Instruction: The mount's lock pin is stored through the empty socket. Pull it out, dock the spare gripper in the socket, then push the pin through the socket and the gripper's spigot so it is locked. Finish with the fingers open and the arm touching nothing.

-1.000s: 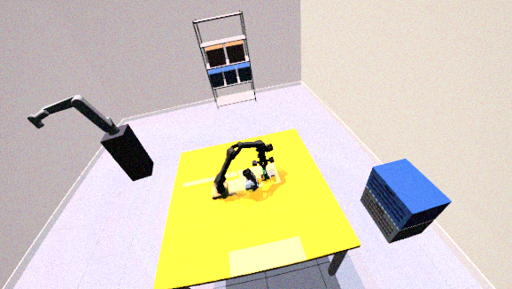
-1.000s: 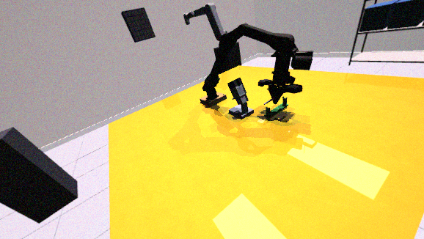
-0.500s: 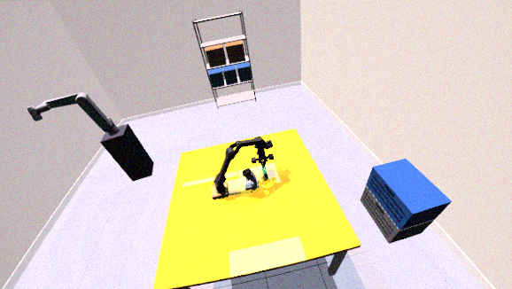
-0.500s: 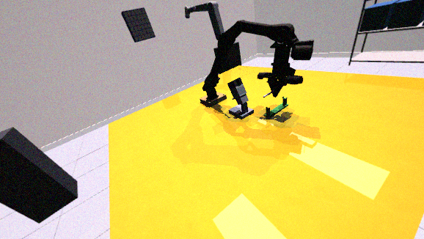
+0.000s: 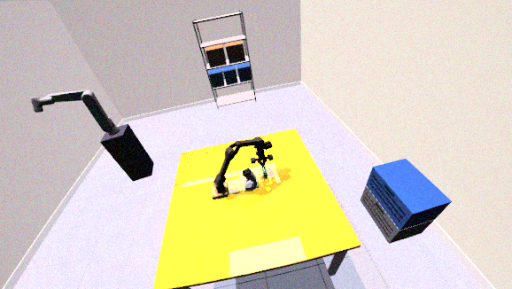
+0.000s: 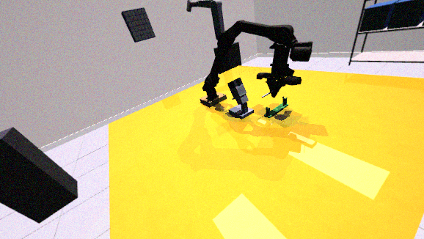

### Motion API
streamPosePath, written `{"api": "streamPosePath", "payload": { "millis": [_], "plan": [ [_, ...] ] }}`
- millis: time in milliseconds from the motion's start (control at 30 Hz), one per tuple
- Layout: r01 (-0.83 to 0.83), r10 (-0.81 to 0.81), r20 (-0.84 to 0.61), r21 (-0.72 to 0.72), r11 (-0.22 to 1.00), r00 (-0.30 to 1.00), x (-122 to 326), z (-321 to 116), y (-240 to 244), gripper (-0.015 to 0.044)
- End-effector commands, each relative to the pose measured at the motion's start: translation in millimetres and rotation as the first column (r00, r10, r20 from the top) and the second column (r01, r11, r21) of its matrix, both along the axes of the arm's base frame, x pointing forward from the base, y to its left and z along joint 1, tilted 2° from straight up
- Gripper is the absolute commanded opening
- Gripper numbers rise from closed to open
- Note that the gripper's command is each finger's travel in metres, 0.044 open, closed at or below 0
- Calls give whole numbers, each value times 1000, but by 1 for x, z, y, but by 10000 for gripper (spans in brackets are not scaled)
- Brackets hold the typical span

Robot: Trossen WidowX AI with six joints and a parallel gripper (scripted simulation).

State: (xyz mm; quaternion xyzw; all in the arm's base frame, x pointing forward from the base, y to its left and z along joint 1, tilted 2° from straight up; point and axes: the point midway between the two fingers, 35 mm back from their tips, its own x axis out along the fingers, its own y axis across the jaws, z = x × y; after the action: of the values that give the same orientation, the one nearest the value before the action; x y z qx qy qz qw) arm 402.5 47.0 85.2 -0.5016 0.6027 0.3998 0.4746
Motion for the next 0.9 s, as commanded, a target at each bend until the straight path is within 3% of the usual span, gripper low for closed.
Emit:
{"api": "streamPosePath", "payload": {
  "millis": [0, 867],
  "plan": [
    [3, -3, 9, 4, 1000, 1000, -8, 6, 5, 0],
    [14, -14, 0, 12, 1000, 1000, -83, 20, 26, 0]
  ]
}}
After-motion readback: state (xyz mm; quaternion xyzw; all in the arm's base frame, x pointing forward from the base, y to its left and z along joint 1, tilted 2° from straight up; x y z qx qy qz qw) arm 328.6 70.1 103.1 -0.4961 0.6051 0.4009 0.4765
